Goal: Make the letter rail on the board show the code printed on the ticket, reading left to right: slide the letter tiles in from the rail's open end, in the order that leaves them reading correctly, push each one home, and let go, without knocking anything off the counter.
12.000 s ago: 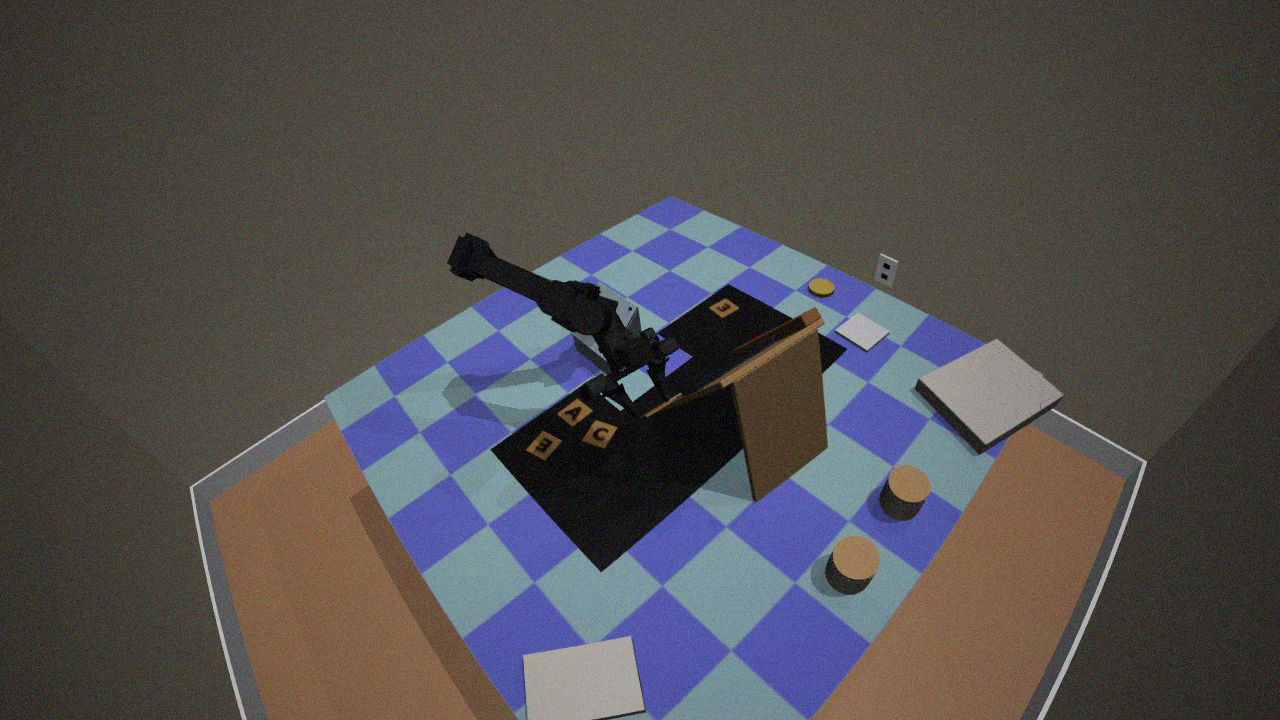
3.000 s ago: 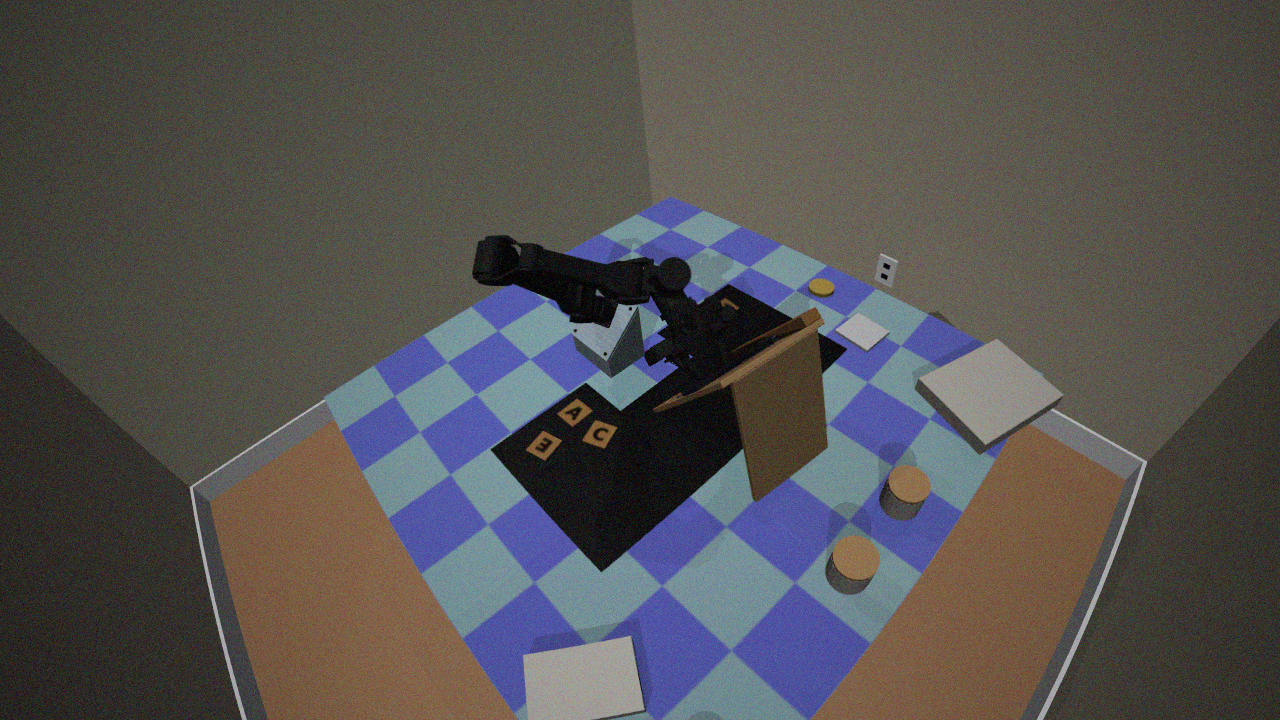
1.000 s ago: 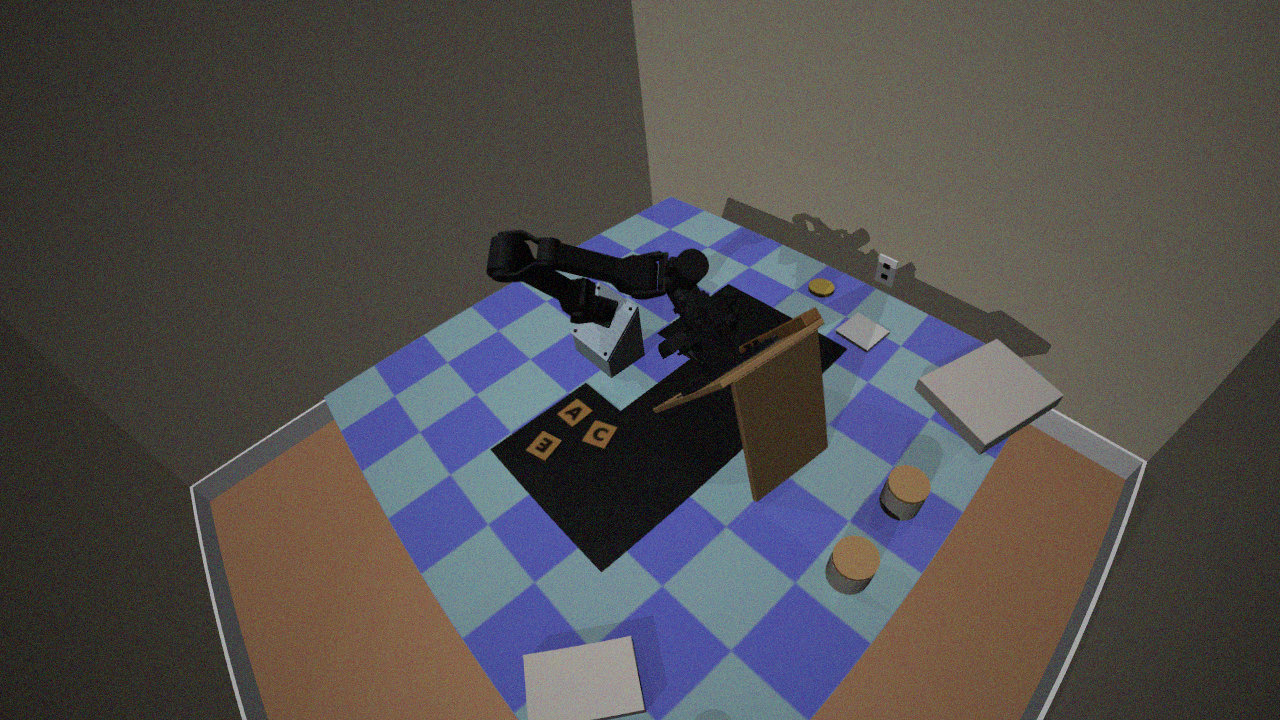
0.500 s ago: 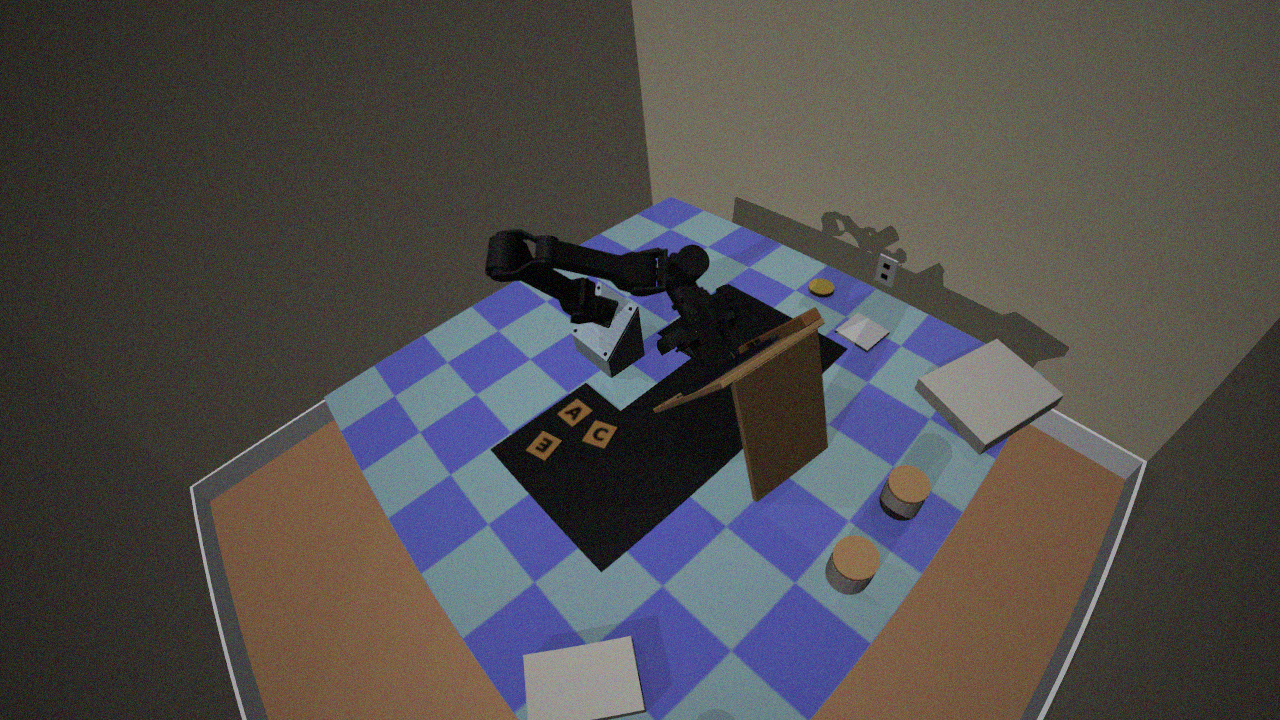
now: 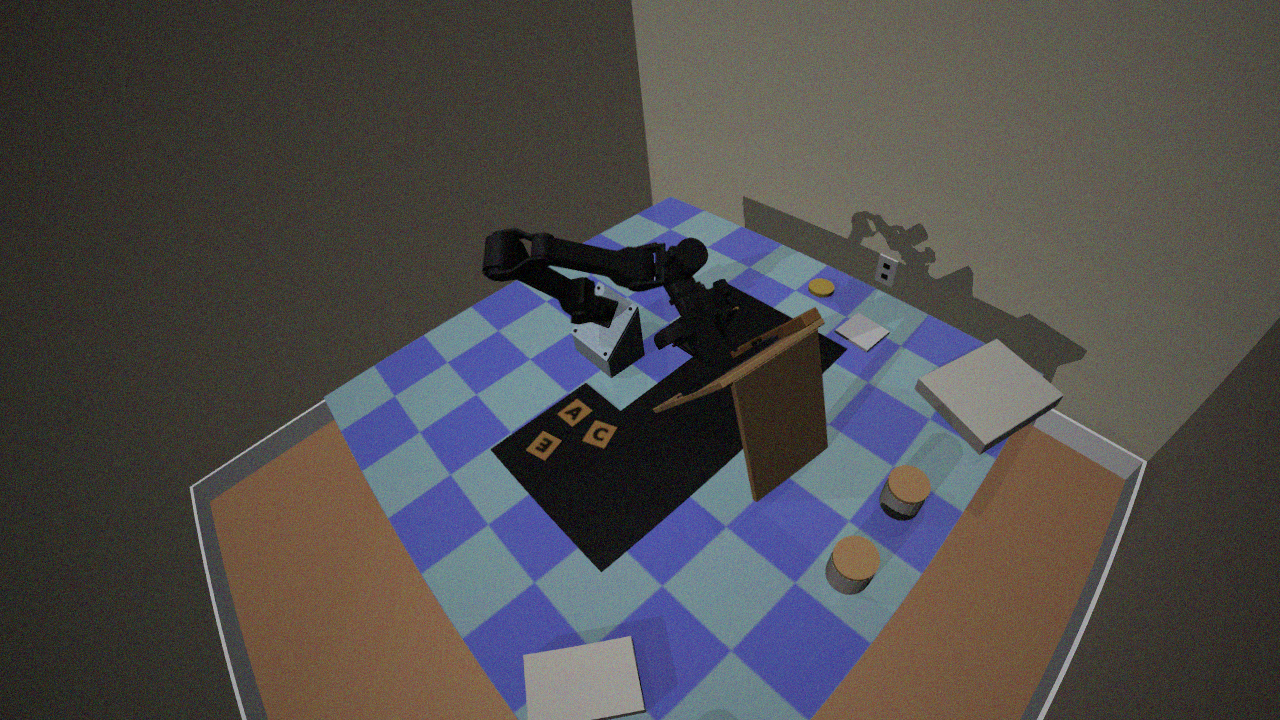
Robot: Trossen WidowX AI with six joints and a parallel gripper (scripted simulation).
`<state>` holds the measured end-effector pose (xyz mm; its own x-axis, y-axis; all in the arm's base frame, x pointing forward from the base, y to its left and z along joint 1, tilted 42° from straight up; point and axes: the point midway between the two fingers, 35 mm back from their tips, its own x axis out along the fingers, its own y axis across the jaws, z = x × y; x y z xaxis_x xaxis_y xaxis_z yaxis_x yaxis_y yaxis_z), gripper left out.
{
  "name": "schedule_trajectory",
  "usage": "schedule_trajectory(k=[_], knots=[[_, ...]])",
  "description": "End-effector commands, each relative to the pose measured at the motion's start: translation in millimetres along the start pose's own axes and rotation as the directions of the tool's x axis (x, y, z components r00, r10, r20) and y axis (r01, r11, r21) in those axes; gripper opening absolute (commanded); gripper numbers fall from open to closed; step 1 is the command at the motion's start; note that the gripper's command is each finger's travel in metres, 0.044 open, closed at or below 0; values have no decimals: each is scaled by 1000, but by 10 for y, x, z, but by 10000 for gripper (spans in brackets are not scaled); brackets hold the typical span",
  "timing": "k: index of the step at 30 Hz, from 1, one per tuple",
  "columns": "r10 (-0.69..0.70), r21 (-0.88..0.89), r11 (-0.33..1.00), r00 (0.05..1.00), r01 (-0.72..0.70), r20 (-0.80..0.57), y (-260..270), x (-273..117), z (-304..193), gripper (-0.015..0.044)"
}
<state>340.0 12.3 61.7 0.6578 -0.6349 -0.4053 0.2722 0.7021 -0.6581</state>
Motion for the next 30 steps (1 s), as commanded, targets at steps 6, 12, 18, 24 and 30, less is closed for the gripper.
schedule_trajectory(k=[6, 12, 18, 24, 30], knots=[[-2, 5, 1000, 1000, 2, 2, 7, -60, -7, 295], [-1, 5, 1000, 1000, 1, 2, 15, -91, -14, 295], [-1, 5, 1000, 1000, 1, 2, 20, -122, -21, 295], [-1, 5, 1000, 1000, 1, 2, 24, -151, -27, 295], [-1, 5, 1000, 1000, 1, 2, 25, -177, -32, 295]])
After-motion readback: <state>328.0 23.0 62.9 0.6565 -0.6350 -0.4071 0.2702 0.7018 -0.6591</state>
